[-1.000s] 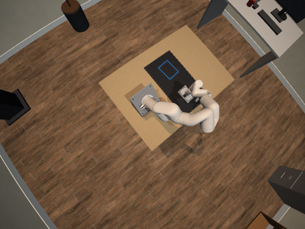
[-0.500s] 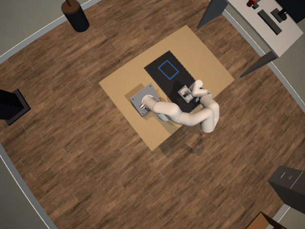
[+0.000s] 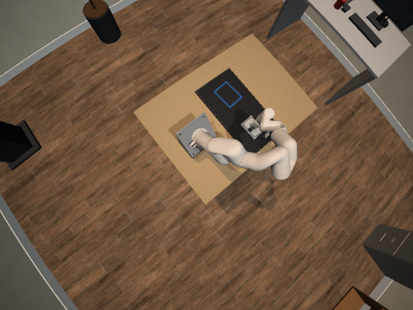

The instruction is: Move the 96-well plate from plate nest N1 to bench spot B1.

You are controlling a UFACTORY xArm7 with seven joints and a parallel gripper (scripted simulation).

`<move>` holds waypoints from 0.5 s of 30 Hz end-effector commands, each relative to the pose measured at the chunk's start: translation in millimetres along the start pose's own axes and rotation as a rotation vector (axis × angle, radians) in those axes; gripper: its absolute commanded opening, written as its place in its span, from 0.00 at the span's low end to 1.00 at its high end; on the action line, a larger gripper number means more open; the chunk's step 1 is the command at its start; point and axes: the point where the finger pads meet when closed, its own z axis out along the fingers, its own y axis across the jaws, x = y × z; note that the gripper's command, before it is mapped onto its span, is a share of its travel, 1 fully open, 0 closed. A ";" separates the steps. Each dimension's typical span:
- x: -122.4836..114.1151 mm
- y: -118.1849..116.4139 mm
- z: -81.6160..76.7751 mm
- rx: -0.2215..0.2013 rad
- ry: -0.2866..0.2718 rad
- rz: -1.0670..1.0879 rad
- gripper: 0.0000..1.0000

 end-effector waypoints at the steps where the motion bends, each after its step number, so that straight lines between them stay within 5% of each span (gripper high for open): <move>1: -0.5 -1.6 -1.4 0.004 -0.001 -0.001 0.00; 15: -0.5 -1.6 -7.4 0.004 -0.001 -0.001 0.00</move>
